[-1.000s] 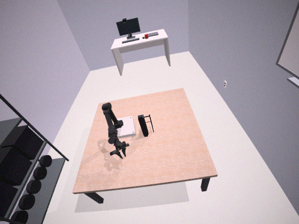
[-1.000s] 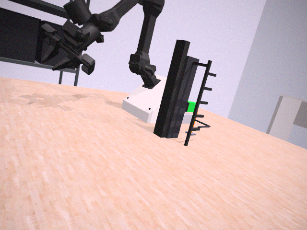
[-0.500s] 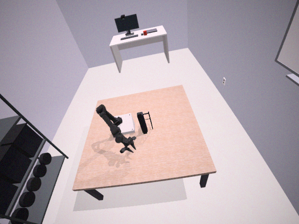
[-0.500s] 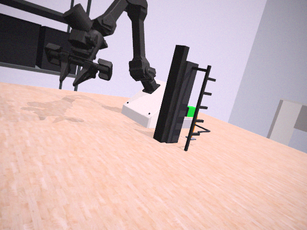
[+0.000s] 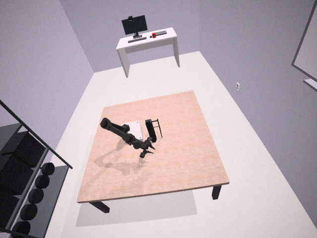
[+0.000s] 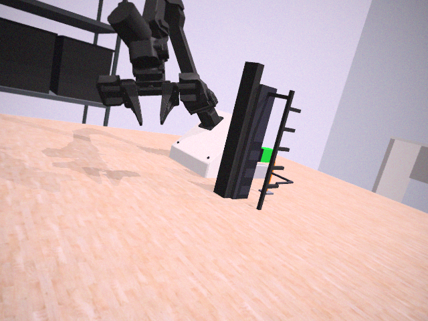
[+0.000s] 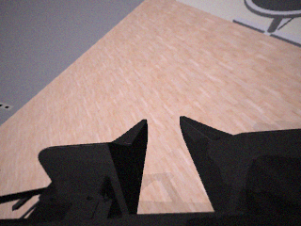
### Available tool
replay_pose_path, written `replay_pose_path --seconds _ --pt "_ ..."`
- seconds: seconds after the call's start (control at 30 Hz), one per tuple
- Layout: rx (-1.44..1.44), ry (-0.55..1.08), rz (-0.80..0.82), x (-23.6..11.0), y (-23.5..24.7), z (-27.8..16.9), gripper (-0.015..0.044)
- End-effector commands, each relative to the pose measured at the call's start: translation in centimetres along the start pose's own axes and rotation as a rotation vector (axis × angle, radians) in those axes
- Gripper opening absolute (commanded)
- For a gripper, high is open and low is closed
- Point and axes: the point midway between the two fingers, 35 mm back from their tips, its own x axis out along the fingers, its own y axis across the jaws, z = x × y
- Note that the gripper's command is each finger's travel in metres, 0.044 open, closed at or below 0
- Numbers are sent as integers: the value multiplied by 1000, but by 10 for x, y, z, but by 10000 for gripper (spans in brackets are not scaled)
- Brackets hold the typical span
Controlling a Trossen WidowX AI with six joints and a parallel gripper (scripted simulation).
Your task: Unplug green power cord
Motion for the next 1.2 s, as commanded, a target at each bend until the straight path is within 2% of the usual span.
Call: replay_pose_path --seconds 0.0,0.27,0.63,0.97,1.17 --pt "25 13 80 7 29 9 160" --pt "33 52 247 14 97 24 160" --pt "-53 113 438 8 193 35 160" --pt "-281 152 574 -13 290 30 160" --pt "-505 193 644 -33 351 5 160"
